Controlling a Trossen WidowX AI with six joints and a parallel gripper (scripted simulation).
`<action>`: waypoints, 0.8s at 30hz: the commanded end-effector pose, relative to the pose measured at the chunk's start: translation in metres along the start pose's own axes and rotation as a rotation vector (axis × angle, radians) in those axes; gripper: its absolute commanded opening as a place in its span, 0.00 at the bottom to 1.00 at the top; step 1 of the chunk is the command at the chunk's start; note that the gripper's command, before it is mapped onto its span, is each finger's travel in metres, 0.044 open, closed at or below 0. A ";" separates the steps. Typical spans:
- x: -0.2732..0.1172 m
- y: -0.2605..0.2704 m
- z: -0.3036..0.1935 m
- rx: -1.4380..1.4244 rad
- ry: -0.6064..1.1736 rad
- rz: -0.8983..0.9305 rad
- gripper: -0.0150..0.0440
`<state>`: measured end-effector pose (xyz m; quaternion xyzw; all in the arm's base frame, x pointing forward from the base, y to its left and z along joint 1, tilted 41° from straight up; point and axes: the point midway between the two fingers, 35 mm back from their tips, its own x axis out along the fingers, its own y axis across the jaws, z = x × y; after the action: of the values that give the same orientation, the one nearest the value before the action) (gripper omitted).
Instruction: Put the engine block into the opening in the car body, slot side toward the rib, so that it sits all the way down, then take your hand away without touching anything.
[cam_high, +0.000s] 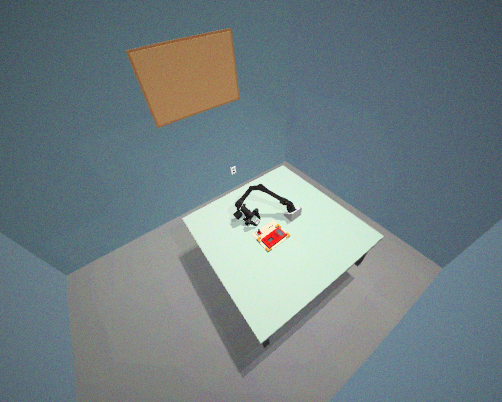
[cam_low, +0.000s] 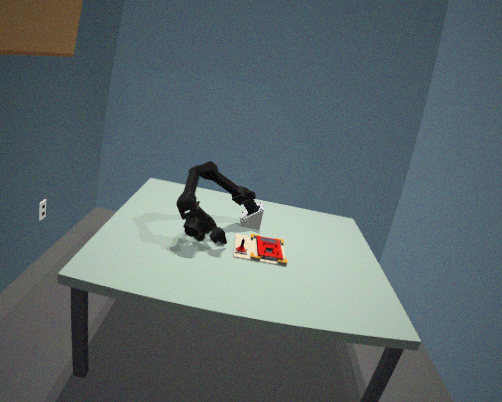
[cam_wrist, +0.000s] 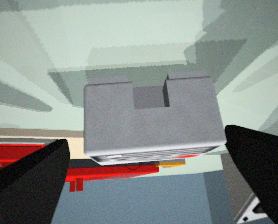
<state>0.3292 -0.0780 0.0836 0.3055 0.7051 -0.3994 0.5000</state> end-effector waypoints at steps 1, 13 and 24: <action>0.000 0.000 0.000 0.000 0.000 -0.001 1.00; -0.037 -0.001 -0.005 0.001 -0.046 0.047 1.00; -0.042 -0.001 -0.005 -0.004 -0.061 0.064 1.00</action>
<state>0.3390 -0.0756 0.1254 0.3147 0.6797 -0.3908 0.5350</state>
